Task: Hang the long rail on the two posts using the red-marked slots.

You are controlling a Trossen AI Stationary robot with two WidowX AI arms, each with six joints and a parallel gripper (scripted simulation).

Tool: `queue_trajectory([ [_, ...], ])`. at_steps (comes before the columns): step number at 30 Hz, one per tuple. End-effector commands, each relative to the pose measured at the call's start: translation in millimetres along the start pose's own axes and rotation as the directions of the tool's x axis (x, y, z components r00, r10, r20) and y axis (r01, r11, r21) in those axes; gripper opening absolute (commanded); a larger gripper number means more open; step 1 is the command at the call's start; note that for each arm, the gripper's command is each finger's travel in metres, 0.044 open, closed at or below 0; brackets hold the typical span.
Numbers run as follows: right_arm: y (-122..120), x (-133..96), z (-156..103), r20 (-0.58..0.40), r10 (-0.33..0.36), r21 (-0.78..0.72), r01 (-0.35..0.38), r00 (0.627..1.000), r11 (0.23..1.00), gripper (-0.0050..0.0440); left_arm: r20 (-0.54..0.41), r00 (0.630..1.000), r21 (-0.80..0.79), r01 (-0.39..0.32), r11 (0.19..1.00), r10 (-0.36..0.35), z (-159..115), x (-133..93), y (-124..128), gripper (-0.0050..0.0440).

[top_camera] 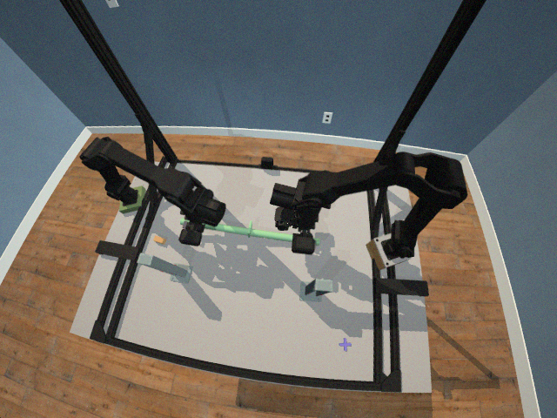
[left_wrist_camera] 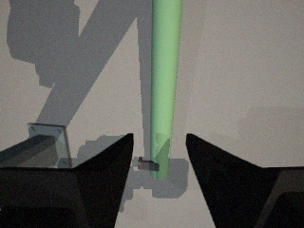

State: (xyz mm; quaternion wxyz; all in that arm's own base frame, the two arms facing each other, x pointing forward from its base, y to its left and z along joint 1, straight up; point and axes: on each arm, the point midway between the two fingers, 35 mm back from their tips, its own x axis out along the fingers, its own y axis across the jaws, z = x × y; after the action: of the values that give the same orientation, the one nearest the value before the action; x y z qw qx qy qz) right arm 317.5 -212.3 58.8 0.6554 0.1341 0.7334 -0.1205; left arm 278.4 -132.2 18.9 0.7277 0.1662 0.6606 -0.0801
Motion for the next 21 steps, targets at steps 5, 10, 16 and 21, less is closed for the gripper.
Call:
queue_trajectory([
  [5, 0.7, -1.6, 3.1, 0.015, -0.003, -0.01, 0.003, 1.0, 1.0, 0.0, -0.016, 0.99, 0.004, -0.14, 0.99, 0.14, 0.3, 9.8, -10.1, 0.016],
  [10, 0.9, -1.8, 3.6, 0.018, -0.004, -0.012, 0.004, 1.0, 1.0, 0.0, -0.001, 0.967, 0.007, -0.254, 0.967, 0.254, 1.1, 14.4, -17.7, 0.016],
  [16, 0.2, -0.9, 1.1, 0.006, 0.001, -0.001, -0.001, 1.0, 1.0, 0.0, 0.032, 0.931, -0.003, -0.363, 0.932, 0.363, 3.6, 16.2, -24.8, 0.016],
  [21, 0.1, -0.8, 0.8, 0.005, 0.002, 0.001, -0.002, 1.0, 1.0, 0.0, 0.039, 0.925, -0.005, -0.379, 0.926, 0.379, 4.0, 16.3, -25.9, 0.016],
])
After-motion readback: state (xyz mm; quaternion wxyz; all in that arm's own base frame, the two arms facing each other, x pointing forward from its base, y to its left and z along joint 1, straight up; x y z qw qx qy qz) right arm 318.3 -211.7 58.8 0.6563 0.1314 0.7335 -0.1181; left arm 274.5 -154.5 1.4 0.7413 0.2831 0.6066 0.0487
